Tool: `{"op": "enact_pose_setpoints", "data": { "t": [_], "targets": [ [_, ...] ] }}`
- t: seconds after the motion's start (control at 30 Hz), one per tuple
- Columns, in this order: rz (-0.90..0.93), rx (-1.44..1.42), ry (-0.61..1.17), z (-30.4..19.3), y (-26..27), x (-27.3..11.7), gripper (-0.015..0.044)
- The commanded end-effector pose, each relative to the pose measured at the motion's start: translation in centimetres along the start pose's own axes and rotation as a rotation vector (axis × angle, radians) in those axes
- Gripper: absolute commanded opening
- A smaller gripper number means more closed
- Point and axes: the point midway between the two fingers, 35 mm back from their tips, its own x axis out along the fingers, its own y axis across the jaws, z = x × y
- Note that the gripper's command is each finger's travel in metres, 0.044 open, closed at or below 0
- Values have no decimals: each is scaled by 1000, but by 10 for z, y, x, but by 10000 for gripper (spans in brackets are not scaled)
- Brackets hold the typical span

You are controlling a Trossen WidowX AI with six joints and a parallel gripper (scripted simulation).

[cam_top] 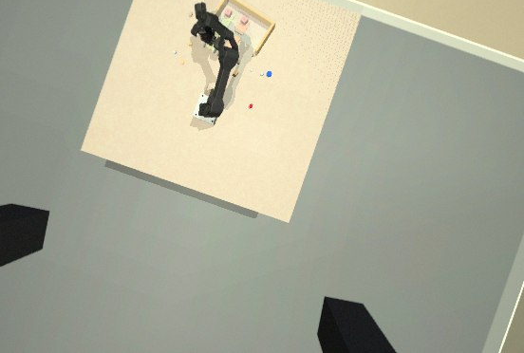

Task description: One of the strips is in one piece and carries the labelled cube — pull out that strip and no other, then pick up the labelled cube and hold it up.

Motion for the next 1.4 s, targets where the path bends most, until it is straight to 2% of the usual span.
{"op": "enact_pose_setpoints", "data": {
  "t": [0.0, 1.37],
  "targets": [
    [-5, -6, 22, -12, -1, 6, 0],
    [-4, -8, 25, -75, 1, 6, 0]
  ]
}}
